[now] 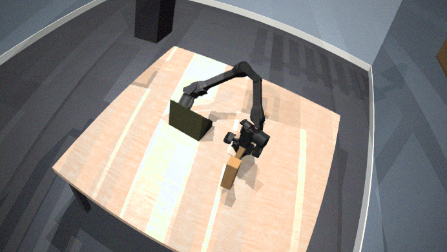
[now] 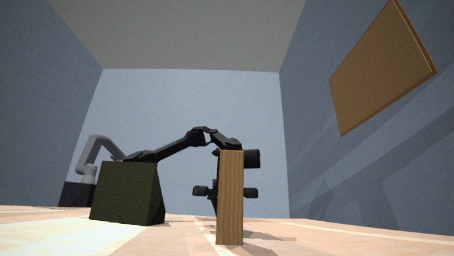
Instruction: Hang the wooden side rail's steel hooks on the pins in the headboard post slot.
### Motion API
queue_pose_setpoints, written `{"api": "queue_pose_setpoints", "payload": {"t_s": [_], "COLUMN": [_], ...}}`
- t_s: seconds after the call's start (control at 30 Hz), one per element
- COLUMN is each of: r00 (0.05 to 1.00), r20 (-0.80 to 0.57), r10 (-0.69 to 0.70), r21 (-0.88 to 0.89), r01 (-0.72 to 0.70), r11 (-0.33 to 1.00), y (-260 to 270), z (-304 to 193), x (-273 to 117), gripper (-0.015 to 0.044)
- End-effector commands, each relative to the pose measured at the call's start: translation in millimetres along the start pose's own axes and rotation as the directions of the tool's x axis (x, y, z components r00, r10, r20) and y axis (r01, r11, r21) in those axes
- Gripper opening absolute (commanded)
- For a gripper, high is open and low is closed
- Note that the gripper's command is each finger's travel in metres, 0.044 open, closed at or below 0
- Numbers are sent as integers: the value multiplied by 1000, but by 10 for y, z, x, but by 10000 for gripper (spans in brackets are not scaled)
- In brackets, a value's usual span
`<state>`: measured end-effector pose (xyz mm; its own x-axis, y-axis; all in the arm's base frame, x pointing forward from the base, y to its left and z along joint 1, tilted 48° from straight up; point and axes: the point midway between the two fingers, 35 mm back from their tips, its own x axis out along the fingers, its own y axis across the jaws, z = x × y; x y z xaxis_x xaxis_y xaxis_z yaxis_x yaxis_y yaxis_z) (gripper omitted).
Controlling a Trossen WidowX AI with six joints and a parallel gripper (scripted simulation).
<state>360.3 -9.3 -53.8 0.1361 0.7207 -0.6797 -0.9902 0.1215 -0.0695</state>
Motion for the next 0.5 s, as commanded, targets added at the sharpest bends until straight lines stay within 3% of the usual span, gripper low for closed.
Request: {"api": "queue_pose_setpoints", "payload": {"t_s": [0.0,0.47], "r00": [1000,1000], "r20": [2,2], "r10": [-1,-2], "r21": [4,4], "r01": [1,2], "r11": [1000,1000], "y": [-8,-68], "z": [-2,1], "x": [0,-1], "gripper": [0,0]}}
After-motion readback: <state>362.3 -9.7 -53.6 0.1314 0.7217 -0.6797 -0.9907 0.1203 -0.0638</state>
